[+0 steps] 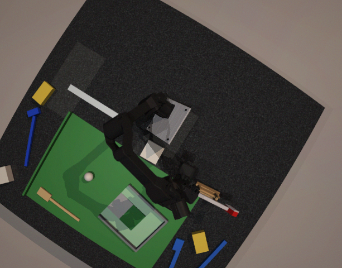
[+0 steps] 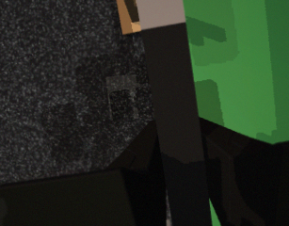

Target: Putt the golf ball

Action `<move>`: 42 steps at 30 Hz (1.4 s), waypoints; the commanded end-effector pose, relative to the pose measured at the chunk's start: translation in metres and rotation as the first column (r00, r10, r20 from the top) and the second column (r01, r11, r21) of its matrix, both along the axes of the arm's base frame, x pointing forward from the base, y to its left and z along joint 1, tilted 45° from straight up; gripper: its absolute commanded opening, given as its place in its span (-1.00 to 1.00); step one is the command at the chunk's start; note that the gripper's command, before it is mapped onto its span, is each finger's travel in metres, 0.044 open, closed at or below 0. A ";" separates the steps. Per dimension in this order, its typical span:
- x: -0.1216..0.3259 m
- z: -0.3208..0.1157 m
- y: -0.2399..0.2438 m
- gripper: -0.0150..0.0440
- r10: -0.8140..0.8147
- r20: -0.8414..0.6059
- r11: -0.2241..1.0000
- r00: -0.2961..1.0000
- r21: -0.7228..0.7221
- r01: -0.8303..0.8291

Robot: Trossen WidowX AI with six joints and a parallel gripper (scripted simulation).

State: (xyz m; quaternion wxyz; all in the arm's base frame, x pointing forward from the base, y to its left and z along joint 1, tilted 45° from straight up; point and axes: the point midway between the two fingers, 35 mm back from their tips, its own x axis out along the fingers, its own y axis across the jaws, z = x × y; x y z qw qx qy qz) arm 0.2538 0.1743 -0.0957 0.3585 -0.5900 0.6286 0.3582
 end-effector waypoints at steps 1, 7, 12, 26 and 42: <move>0.007 0.012 -0.010 -0.49 -0.062 0.041 0.998 0.997 -0.011 0.062; 0.021 0.047 -0.033 -0.49 -0.223 0.155 0.973 0.962 -0.018 0.229; 0.030 0.075 -0.055 -0.49 -0.348 0.249 0.932 0.904 -0.011 0.362; 0.035 0.151 -0.123 -0.49 -0.620 0.491 0.730 0.612 0.075 0.679; 0.007 0.229 -0.201 -0.49 -0.725 0.678 0.405 0.125 0.272 0.873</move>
